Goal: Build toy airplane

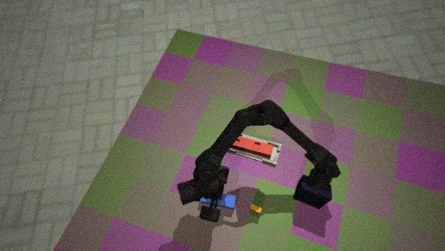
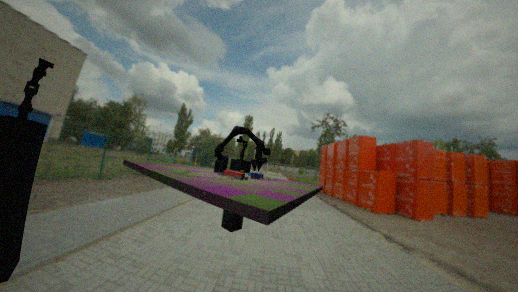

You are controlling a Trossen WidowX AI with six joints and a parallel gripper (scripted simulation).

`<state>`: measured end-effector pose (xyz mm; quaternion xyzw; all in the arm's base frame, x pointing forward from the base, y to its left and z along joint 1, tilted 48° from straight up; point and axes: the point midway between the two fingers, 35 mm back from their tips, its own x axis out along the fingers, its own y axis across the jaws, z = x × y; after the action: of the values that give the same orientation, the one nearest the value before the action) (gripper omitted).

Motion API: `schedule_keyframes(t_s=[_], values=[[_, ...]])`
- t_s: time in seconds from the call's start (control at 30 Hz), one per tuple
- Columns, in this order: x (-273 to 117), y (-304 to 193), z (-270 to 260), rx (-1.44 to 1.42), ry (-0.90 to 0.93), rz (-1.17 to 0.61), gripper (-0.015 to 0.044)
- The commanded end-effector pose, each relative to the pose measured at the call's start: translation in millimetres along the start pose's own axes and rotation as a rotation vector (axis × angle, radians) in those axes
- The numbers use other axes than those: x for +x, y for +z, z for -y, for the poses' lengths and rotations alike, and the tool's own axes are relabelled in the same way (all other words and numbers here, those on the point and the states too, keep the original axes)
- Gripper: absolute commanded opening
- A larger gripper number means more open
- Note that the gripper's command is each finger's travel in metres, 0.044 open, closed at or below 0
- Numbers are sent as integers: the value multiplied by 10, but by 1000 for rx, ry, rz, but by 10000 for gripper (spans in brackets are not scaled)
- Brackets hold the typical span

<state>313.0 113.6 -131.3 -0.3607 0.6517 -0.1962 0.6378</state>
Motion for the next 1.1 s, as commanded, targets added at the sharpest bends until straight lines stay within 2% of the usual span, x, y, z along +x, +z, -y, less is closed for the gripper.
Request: schedule_keyframes(t_s=[0.0,0.9,1.07], values=[[64,-18,-3,-9,-6,-4,440],[476,-22,5,-9,-8,-4,440],[476,-22,5,-9,-8,-4,309]])
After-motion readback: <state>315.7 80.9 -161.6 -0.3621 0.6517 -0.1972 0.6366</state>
